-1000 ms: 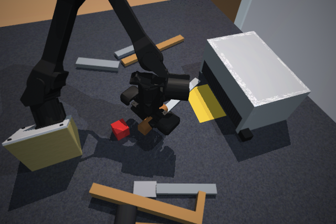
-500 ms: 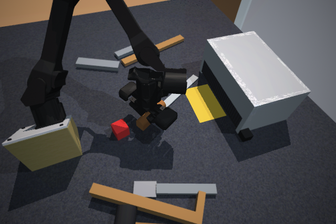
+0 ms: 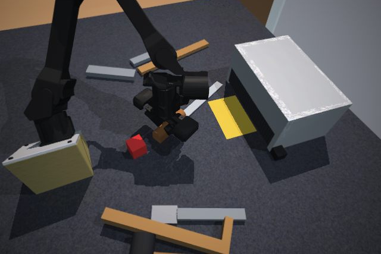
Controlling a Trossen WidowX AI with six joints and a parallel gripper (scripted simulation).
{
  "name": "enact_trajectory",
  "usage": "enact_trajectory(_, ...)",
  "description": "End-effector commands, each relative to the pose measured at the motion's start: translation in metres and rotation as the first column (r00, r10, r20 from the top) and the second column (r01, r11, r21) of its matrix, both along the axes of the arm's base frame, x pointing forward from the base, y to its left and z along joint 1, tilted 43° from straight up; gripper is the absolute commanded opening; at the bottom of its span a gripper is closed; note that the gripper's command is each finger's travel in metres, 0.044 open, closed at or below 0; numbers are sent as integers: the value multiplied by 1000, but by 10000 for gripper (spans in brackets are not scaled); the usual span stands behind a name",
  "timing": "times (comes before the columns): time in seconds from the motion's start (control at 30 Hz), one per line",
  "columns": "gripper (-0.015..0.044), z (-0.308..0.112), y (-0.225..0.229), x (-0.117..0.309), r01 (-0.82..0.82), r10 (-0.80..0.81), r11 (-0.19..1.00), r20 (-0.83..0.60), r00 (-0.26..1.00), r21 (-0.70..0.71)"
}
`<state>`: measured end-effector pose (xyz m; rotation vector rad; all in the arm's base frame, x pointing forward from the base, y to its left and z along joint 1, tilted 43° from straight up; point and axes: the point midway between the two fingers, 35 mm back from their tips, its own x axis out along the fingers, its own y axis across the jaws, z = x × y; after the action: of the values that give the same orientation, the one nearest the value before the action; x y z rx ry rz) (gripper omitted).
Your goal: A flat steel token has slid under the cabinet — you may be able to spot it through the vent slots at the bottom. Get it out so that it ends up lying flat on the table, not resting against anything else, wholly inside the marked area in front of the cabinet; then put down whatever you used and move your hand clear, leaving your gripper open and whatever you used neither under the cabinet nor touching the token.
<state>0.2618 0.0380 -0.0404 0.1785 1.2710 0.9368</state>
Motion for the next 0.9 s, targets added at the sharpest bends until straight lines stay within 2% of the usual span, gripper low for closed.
enact_trajectory(0.0,0,5,4,-1,-1,1,1000,5,1000,-1)
enact_trajectory(0.87,0,26,26,-2,-1,1,1000,5,1000,1)
